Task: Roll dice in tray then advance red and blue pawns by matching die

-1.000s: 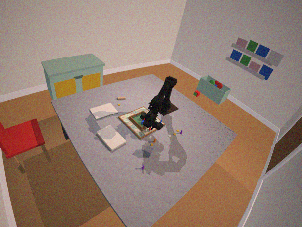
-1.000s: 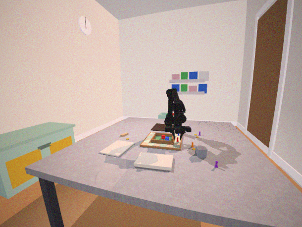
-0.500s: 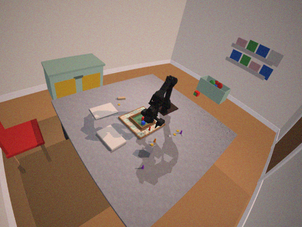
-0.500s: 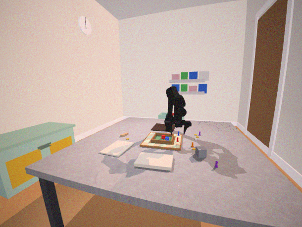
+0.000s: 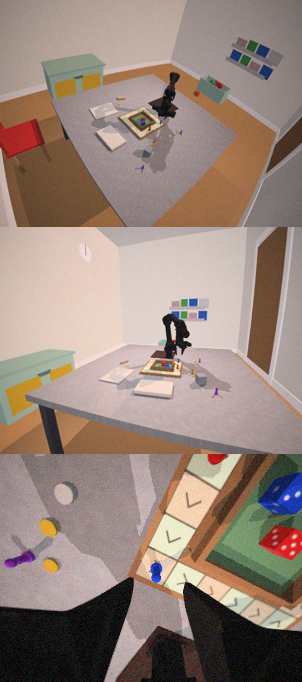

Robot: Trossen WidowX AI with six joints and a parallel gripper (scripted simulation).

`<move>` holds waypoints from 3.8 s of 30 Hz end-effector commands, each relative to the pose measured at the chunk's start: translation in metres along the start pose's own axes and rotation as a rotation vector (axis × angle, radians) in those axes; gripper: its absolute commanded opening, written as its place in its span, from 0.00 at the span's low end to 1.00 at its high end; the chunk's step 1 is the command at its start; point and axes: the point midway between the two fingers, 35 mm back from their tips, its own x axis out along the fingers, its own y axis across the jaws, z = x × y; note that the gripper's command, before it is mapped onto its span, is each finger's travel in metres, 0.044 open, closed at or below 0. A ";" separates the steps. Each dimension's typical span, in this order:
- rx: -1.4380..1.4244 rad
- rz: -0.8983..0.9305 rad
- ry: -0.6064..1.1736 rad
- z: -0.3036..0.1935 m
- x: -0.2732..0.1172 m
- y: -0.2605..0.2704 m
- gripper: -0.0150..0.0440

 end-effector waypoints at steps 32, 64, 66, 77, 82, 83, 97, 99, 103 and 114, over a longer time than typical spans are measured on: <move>-0.013 -0.005 0.004 -0.014 0.046 0.001 0.59; -0.013 -0.005 0.004 -0.010 0.040 0.002 0.25; -0.013 -0.005 0.004 -0.009 0.031 0.002 0.25; -0.013 -0.005 0.003 -0.005 -0.019 0.003 0.25; -0.013 -0.005 0.003 -0.007 -0.042 0.002 0.25; -0.013 -0.005 0.004 -0.008 -0.047 0.002 0.25; -0.011 -0.006 0.004 -0.012 -0.060 -0.013 0.25; -0.010 -0.007 0.005 -0.012 -0.057 -0.019 0.25; -0.010 -0.008 0.005 -0.013 -0.051 -0.031 0.25; -0.010 -0.011 0.007 -0.021 -0.033 -0.064 0.25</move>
